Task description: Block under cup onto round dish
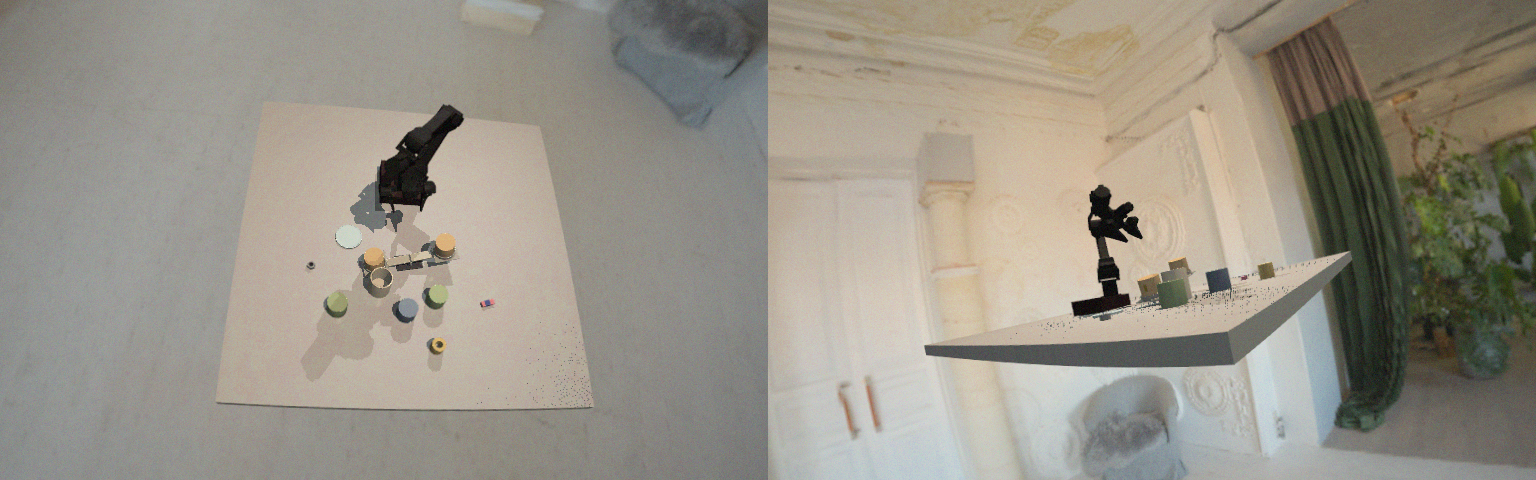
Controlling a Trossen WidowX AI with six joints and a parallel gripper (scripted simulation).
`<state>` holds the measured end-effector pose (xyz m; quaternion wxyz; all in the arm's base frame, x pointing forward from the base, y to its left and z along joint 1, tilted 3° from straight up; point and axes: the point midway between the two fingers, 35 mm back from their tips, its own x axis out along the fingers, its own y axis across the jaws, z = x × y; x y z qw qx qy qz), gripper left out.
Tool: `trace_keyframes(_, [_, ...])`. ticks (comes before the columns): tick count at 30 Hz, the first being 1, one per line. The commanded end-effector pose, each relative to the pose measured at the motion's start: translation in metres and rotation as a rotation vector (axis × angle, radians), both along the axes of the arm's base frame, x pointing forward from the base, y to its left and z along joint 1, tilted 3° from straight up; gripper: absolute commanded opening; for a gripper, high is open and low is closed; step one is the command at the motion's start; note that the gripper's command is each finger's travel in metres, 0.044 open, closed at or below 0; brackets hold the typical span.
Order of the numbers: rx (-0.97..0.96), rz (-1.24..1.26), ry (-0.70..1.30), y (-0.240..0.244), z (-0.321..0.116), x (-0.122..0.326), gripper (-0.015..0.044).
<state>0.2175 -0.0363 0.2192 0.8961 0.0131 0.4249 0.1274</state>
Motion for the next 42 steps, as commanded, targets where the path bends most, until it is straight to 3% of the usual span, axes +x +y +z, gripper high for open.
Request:
trace_keyframes(1, [0.029, -0.073, 0.100, -0.011, -0.004, 0.016, 0.0440])
trace_keyframes(27, [0.014, -0.555, 0.639, -0.064, -0.087, 0.133, 0.0440])
trace_keyframes(42, [0.000, -0.580, 0.663, -0.066, -0.109, 0.139, 0.0440])
